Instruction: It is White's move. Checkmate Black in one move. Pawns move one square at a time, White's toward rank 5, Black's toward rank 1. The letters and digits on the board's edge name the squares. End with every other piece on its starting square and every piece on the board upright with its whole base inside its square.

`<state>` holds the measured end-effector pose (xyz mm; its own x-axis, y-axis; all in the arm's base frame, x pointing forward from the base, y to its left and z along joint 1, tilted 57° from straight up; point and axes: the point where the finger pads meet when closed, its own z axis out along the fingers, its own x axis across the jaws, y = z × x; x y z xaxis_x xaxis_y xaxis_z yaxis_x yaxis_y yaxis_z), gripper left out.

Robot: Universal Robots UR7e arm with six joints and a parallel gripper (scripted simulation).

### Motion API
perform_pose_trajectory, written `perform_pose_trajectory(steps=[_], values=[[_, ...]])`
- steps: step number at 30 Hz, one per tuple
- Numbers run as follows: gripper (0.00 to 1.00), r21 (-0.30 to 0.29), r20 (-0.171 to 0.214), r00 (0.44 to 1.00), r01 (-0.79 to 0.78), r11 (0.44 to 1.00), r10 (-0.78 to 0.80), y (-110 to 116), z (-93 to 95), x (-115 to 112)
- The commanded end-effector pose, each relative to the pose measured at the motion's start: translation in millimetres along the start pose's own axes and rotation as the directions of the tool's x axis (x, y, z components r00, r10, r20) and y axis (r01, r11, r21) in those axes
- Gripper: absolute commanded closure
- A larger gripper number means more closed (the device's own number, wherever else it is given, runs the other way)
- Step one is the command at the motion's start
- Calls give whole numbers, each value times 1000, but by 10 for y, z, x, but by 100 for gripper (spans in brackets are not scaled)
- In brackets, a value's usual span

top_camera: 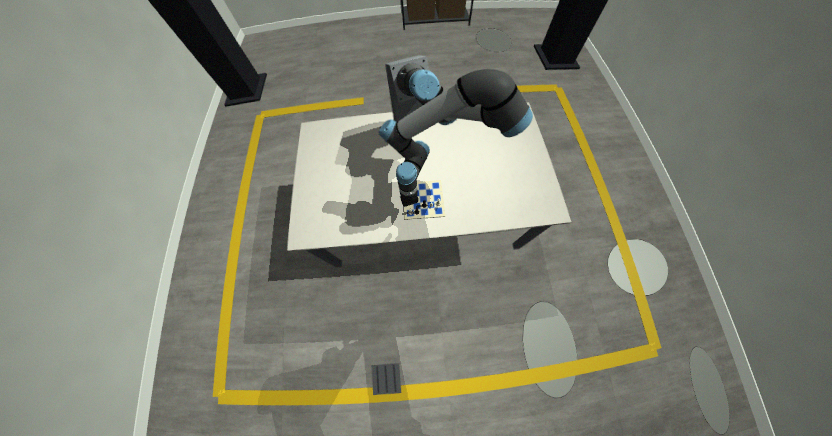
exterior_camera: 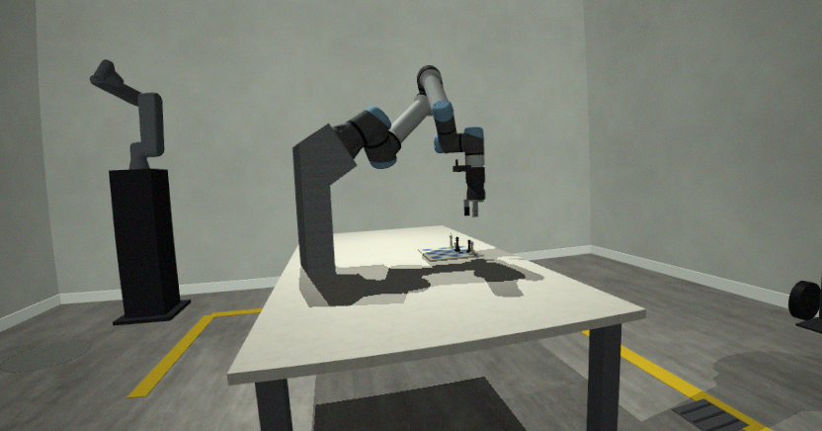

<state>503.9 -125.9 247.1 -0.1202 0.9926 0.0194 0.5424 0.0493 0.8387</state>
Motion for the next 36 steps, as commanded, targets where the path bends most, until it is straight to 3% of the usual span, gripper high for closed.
perform_pose_trajectory(steps=[1,36], values=[[0,-6,4,1000,8,1000,-8,11,-11,11],[0,-6,5,999,45,999,-45,10,-9,1]])
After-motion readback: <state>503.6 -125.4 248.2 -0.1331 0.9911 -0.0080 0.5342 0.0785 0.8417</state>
